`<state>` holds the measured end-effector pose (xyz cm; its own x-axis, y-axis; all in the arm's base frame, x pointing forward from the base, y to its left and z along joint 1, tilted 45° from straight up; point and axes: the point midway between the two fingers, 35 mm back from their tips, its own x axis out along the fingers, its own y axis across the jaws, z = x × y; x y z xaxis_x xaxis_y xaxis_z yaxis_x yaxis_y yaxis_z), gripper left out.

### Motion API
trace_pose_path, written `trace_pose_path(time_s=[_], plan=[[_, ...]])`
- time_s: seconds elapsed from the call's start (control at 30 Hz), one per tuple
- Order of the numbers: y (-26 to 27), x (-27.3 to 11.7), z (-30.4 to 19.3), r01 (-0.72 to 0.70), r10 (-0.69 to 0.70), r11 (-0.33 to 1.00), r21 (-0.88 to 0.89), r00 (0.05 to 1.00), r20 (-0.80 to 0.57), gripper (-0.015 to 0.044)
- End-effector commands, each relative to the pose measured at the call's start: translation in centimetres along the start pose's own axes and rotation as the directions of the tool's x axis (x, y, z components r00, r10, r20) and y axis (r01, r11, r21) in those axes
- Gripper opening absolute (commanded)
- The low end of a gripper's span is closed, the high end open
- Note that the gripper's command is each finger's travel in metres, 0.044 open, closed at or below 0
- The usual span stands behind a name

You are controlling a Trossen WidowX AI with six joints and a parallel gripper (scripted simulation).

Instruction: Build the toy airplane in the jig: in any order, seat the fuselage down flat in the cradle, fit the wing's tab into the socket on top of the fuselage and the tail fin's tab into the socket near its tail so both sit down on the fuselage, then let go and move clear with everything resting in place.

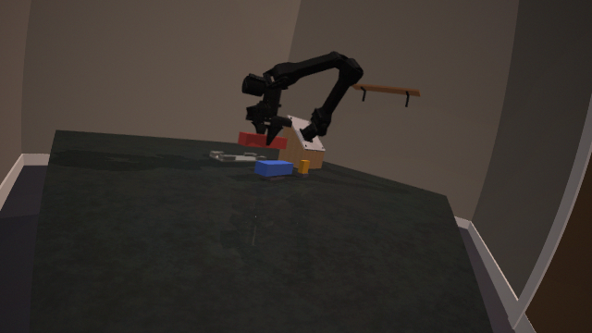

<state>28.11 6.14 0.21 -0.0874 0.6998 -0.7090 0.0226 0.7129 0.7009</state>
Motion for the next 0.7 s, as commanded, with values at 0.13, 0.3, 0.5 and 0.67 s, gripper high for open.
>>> trace_pose_path(time_s=[0.13, 0.3, 0.5, 0.67], plan=[[0.2, -3.0, 0.0, 0.006, -0.006, 1.0, -0.012, 1.0, 0.016, 0.0], [0.3, -4.6, -0.3, 0.003, -0.002, 1.0, -0.012, 1.0, 0.015, 0.0], [0.3, -5.0, -0.5, 0.001, -0.001, 1.0, -0.012, 1.0, 0.014, 0.0], [-0.5, -4.8, -0.4, 0.001, -0.001, 1.0, -0.007, 1.0, 0.017, 0.0]])
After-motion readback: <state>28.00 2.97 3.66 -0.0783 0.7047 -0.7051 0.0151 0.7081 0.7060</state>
